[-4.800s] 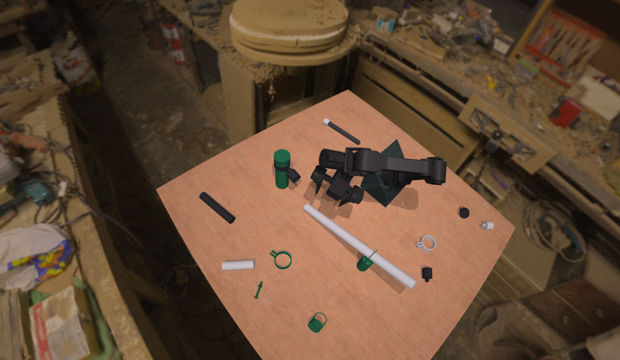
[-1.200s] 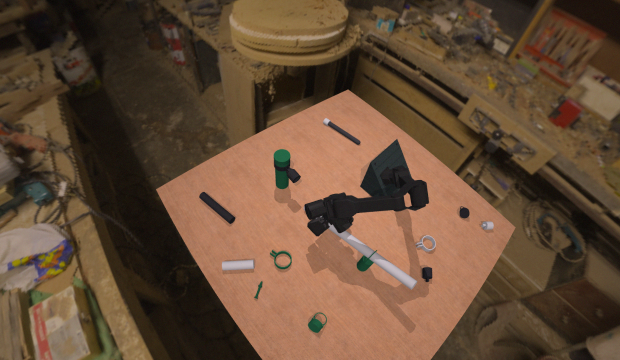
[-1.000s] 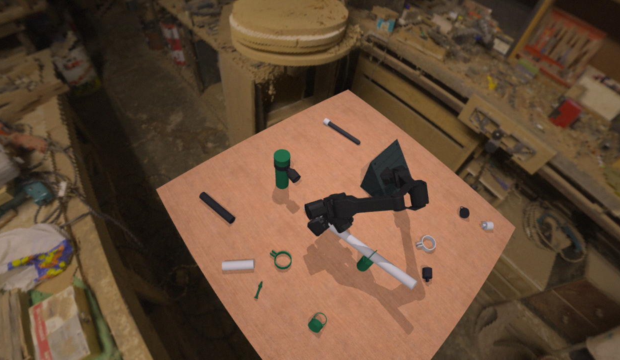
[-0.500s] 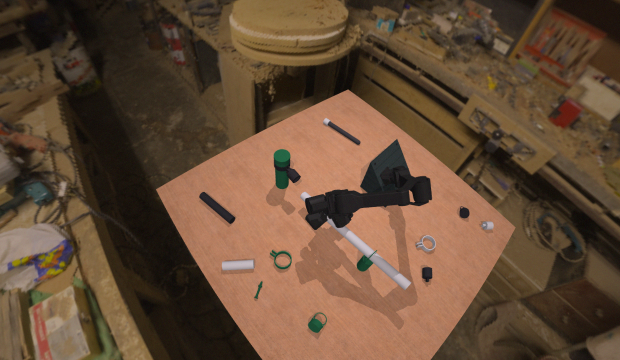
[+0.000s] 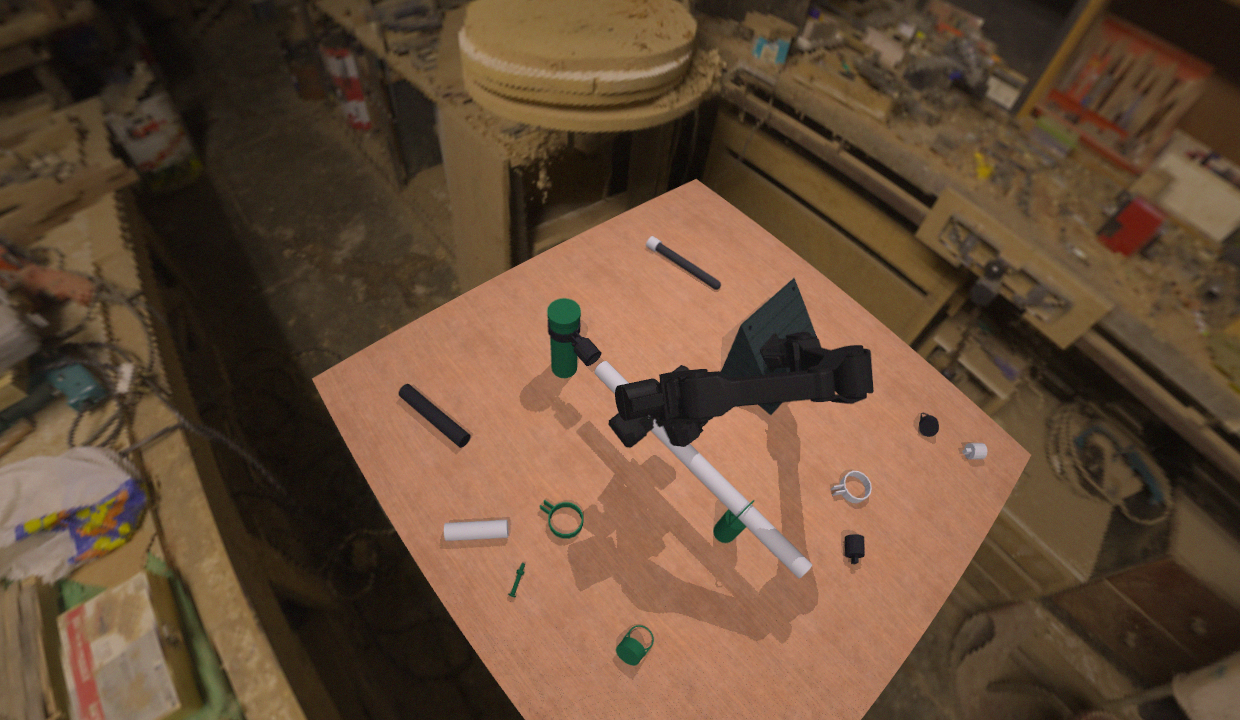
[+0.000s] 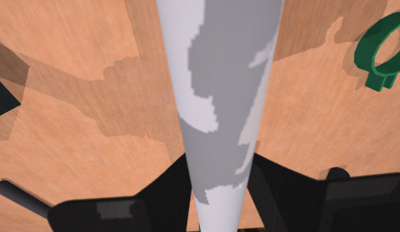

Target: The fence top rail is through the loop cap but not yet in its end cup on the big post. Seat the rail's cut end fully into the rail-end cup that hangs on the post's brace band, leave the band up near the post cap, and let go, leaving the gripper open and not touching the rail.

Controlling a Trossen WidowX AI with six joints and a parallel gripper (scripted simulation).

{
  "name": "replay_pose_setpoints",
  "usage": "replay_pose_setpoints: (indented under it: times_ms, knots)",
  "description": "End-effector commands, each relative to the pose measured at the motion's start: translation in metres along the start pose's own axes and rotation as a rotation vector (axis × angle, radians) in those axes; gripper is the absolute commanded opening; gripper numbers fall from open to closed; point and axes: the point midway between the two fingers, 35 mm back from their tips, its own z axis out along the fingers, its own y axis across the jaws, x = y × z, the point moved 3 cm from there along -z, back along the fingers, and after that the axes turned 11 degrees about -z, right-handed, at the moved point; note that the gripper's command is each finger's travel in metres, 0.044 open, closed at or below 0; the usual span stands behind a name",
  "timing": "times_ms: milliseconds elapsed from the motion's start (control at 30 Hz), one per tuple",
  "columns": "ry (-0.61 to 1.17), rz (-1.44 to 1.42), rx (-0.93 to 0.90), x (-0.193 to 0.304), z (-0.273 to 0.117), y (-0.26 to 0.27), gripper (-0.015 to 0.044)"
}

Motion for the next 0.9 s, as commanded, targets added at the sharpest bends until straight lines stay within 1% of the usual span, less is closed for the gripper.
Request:
replay_pose_setpoints:
  times_ms: [0, 200, 867]
  knots:
    - [0.029, -0.005, 0.004, 0.0049, -0.006, -0.0004, 0.0]
    - [0.004, -0.001, 0.0, 0.0004, -0.0008, -0.0001, 0.0]
    - [0.004, -0.001, 0.0, 0.0042, -0.0051, -0.0014, 0.0]
